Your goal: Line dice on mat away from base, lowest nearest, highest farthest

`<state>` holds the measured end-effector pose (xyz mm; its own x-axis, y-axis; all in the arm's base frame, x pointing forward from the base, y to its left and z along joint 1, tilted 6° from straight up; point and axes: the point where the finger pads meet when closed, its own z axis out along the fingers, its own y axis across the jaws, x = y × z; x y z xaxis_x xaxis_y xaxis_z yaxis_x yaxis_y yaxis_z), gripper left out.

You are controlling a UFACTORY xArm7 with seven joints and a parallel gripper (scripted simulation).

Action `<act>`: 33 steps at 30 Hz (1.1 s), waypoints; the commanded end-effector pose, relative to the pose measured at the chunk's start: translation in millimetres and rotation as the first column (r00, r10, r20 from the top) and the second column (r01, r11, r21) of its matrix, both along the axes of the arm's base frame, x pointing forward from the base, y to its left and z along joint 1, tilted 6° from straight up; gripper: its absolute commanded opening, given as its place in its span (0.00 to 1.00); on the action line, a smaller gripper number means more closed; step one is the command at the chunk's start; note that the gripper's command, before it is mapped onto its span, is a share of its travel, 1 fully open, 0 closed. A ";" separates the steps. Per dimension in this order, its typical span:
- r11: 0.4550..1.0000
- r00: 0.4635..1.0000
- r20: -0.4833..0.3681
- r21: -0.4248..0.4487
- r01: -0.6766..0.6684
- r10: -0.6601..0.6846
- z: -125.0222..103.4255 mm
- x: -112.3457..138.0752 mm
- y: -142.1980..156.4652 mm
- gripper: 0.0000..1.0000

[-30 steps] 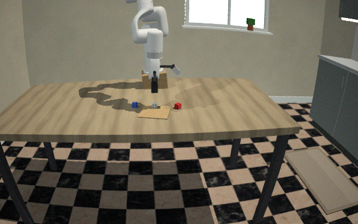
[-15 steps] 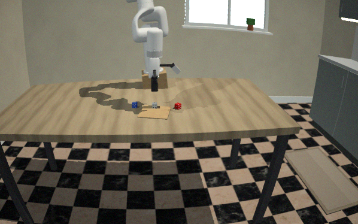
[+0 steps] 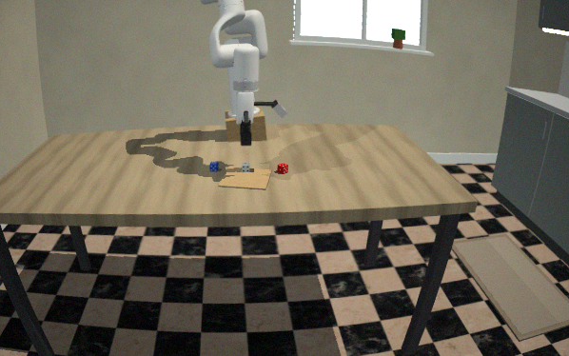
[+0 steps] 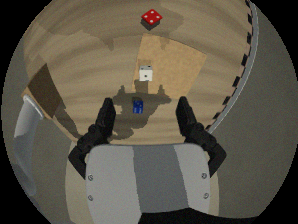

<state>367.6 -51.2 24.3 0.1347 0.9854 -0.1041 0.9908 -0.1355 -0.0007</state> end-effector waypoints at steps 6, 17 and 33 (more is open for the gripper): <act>0.969 0.969 -0.033 0.007 -0.246 0.246 -3.9 3.0 11.7 1.00; 0.797 0.793 -0.078 0.038 -0.603 0.604 -10.9 5.8 30.6 1.00; 0.322 0.312 -0.103 0.106 -0.941 0.944 -18.9 10.8 59.2 1.00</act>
